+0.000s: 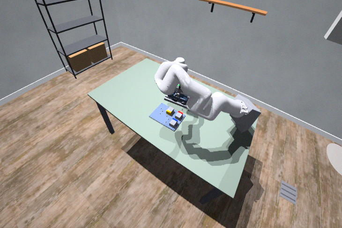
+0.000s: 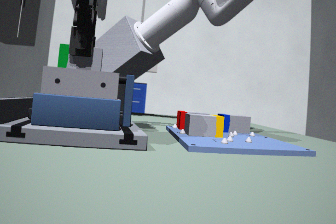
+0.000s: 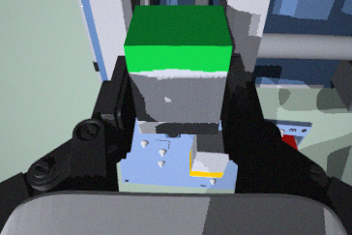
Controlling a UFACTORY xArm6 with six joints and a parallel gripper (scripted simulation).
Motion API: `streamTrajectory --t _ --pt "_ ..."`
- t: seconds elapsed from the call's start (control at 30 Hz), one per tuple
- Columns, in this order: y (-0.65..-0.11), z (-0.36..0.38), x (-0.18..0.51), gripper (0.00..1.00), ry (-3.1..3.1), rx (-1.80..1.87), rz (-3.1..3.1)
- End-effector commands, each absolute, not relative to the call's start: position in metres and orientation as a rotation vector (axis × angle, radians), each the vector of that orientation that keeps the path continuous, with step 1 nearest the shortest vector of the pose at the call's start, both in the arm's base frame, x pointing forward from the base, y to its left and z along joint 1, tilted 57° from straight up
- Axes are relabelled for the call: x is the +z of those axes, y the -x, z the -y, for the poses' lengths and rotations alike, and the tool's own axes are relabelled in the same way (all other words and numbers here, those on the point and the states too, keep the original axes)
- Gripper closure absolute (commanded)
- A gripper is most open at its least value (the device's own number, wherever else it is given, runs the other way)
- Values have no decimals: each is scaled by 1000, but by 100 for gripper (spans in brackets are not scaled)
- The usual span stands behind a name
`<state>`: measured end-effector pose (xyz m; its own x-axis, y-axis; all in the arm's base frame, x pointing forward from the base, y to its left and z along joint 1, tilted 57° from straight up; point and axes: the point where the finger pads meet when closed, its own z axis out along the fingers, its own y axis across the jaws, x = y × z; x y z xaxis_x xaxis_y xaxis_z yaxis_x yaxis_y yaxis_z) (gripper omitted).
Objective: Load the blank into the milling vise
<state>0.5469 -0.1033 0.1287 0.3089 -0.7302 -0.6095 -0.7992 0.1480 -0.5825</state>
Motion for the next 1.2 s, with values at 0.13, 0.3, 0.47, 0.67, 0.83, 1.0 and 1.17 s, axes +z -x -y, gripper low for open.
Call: streamTrajectory --t 0.13,0.3,0.47,0.67,0.83,1.0,1.17 --pt "-547 105 130 100 1590 84 -1432" --pt "-546 106 130 100 1590 84 -1432" --pt "-546 107 131 100 1590 84 -1432" --pt "-546 107 131 100 1590 84 -1432" --pt "-545 108 132 100 1590 84 -1432" --pt "-545 108 132 100 1590 84 -1432" --pt "-545 108 132 100 1590 84 -1432"
